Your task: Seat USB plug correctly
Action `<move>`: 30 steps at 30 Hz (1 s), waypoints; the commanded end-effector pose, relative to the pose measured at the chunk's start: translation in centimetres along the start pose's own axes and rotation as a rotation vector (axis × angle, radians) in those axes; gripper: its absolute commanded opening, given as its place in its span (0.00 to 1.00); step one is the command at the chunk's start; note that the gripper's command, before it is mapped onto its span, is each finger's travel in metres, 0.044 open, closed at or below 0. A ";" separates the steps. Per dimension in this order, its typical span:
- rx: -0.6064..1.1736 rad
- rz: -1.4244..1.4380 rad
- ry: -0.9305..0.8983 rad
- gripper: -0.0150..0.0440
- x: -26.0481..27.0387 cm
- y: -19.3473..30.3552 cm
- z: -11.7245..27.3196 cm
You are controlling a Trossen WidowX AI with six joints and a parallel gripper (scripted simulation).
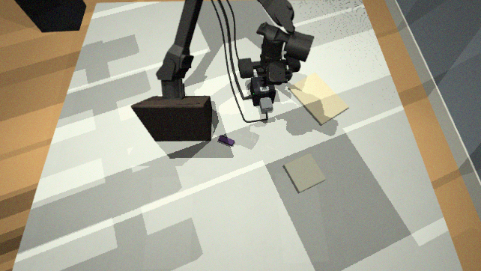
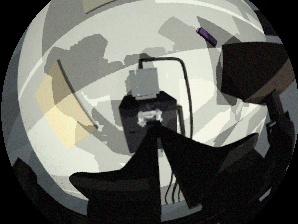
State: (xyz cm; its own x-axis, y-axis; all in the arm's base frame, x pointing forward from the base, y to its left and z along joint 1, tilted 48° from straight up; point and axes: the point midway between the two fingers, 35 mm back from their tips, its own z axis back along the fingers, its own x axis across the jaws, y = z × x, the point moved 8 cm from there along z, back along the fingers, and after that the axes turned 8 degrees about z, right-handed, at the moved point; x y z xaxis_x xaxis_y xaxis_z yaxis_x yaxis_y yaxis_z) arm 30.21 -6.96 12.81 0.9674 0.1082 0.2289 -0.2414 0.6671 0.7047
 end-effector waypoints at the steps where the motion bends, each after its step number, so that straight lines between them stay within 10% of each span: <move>1: -0.009 0.006 -0.002 0.25 0.1 -0.1 0.5; 30: -0.002 0.163 -0.001 0.25 0.0 0.0 1.3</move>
State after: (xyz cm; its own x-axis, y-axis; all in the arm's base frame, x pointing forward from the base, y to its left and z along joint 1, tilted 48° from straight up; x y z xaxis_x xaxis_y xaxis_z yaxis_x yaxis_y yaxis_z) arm 30.17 -7.95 13.69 0.9410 0.1663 0.2946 -0.3286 0.6565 0.6790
